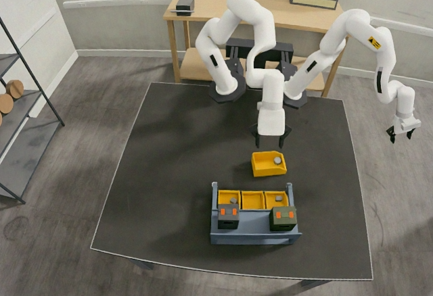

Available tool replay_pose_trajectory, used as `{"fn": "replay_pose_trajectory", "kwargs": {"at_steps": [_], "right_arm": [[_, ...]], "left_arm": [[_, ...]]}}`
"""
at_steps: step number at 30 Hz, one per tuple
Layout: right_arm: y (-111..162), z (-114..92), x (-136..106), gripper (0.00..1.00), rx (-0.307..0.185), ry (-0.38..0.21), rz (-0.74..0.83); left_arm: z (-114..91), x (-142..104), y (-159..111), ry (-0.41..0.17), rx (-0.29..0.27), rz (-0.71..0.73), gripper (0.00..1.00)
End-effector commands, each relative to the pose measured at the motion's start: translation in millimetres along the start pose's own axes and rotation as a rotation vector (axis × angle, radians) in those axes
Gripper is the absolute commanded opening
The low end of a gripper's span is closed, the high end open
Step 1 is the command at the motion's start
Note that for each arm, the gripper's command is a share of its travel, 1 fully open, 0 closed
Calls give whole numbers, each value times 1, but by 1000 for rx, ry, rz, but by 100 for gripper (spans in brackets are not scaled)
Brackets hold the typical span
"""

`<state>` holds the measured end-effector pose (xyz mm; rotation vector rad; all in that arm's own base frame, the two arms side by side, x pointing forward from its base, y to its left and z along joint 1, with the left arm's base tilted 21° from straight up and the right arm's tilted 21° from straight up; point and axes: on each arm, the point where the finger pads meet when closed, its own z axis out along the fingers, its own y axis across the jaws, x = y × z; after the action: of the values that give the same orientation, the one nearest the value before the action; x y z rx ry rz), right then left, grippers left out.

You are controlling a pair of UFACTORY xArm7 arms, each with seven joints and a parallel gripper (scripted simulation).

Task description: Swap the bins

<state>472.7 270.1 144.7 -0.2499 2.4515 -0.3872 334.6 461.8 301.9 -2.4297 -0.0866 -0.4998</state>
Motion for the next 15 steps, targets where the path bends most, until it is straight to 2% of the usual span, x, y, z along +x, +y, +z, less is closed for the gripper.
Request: {"fn": "replay_pose_trajectory", "kwargs": {"at_steps": [1,15], "right_arm": [[1,-1,-2,100,-3,-5,1],[1,-1,-2,100,-3,-5,1]], "left_arm": [[-7,-14,-13,-33,8,-59,100],[-20,-48,-34,-104,16,-190,100]]}}
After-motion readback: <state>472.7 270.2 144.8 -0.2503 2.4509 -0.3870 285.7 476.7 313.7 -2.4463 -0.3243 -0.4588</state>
